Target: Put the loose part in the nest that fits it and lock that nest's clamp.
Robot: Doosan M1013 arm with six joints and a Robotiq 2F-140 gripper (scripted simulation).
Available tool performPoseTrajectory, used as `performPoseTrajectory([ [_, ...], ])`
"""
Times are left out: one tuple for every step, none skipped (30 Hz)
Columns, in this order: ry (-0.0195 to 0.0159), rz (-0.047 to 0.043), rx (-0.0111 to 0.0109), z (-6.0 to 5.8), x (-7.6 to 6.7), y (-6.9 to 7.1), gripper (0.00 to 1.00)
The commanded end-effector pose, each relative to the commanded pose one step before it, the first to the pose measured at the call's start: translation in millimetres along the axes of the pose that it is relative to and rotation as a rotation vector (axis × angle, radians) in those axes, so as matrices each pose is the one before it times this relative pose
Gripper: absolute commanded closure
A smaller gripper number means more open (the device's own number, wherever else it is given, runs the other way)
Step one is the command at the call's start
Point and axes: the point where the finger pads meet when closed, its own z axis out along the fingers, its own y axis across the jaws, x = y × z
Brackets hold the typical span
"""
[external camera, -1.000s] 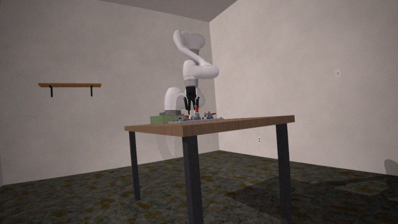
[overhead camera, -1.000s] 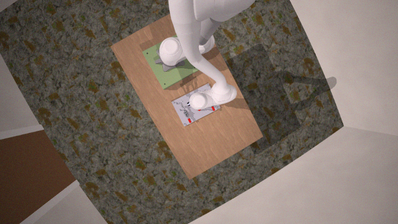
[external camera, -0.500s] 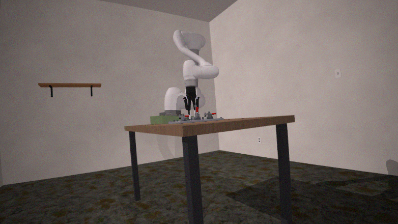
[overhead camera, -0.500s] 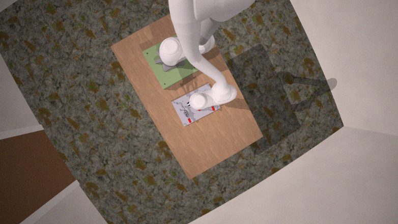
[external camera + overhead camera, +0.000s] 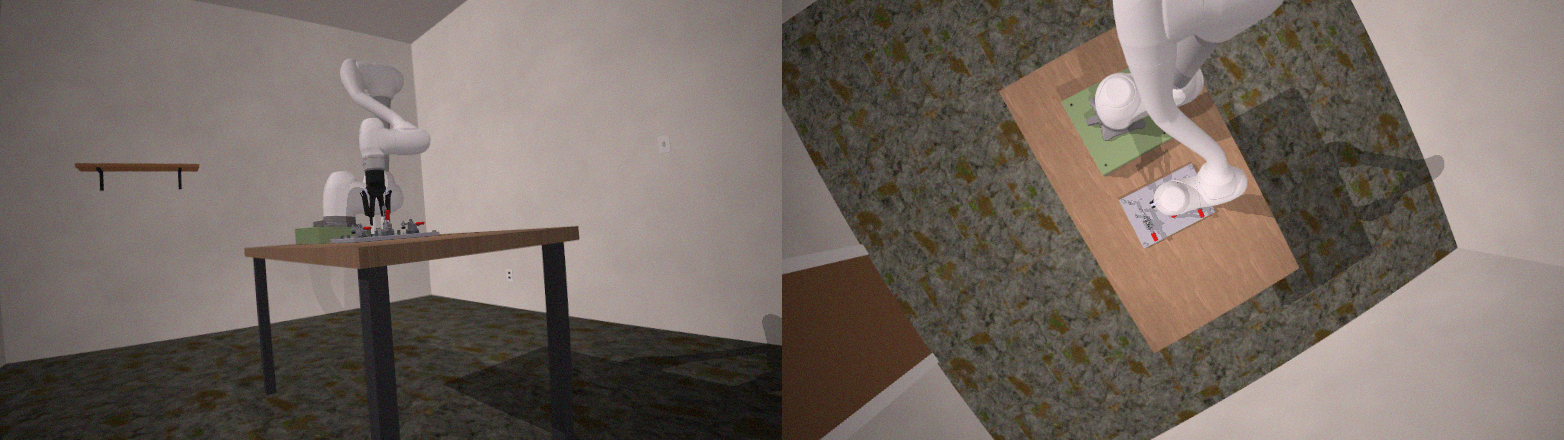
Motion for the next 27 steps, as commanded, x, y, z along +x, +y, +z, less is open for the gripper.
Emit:
performPoseTrajectory([
  [-0.00098,0.00338,0.00105,-0.65,1.04,1.73,0.9],
  [0.0,0.0,0.0,0.0,0.0,0.0,0.9],
  [0.0,0.0,0.0,0.0,0.0,0.0,0.9],
  [0.0,0.0,0.0,0.0,0.0,0.0,0.9],
  [0.0,0.0,0.0,0.0,0.0,0.0,0.9],
  [0.0,0.0,0.0,0.0,0.0,0.0,0.9],
  [0.0,0.0,0.0,0.0,0.0,0.0,0.9],
  [0.0,0.0,0.0,0.0,0.0,0.0,0.9],
  [0.0,0.0,0.0,0.0,0.0,0.0,0.9],
  [0.0,0.0,0.0,0.0,0.0,0.0,0.9],
  [0.0,0.0,0.0,0.0,0.0,0.0,0.9],
  [0.0,0.0,0.0,0.0,0.0,0.0,0.9],
  [0.0,0.0,0.0,0.0,0.0,0.0,0.9],
  [0.0,0.0,0.0,0.0,0.0,0.0,0.38],
  [0.0,0.0,0.0,0.0,0.0,0.0,0.38],
  [0.0,0.0,0.0,0.0,0.0,0.0,0.38],
  [0.0,0.0,0.0,0.0,0.0,0.0,0.38],
  [0.0,0.0,0.0,0.0,0.0,0.0,0.38],
  [0.0,0.0,0.0,0.0,0.0,0.0,0.38],
  [0.0,0.0,0.0,0.0,0.0,0.0,0.38],
  [0.0,0.0,0.0,0.0,0.0,0.0,0.38],
  [0.0,0.0,0.0,0.0,0.0,0.0,0.38],
  [0.0,0.0,0.0,0.0,0.0,0.0,0.38],
  [0.0,0.0,0.0,0.0,0.0,0.0,0.38],
  [0.0,0.0,0.0,0.0,0.0,0.0,0.38],
  [0.0,0.0,0.0,0.0,0.0,0.0,0.38],
  [0.0,0.0,0.0,0.0,0.0,0.0,0.38],
])
